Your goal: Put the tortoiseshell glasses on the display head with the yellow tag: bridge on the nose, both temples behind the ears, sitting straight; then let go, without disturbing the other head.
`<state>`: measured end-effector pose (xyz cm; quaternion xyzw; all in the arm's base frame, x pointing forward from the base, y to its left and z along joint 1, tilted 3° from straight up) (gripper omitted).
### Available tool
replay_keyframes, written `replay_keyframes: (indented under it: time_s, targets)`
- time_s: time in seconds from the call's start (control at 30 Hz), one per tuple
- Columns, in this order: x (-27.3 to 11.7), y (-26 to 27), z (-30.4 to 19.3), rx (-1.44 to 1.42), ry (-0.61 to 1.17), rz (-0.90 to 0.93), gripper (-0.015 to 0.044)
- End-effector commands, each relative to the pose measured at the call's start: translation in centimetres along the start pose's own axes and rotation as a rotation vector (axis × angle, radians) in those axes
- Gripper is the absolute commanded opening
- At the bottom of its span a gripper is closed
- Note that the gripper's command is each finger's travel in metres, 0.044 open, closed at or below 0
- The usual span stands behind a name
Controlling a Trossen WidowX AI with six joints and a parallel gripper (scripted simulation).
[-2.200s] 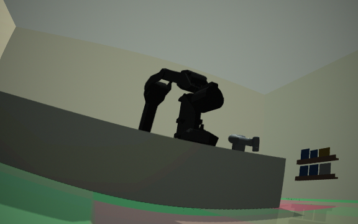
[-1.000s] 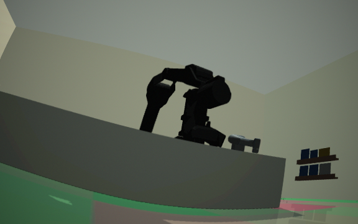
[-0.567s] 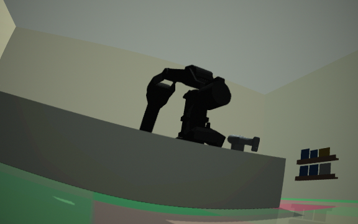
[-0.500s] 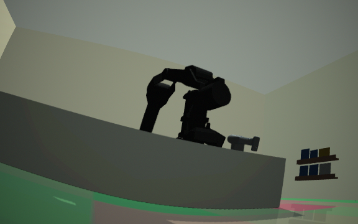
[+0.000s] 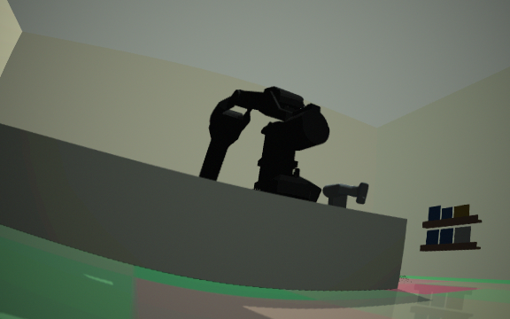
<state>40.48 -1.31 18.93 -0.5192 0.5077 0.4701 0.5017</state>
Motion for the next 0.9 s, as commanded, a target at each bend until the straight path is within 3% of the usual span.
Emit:
replay_keyframes:
  time_s: [0.0,0.23,0.87]
  targets:
    - [0.0,0.0,0.0,0.0,0.0,0.0,0.0107]
    - [-3.4,0.1,0.1,-0.005,-0.002,0.001,0.0107]
    - [-5.0,5.5,1.4,-0.006,-0.003,0.006,0.0107]
Point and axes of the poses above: the point midway between the two fingers, 35 mm back from their tips, its own x axis out along the fingers, its own y axis across the jaws, z = x × y, the point moved 10 cm from there along -x, back along the fingers, and after that the axes turned 14 degrees about -x, right-handed, at the moved point
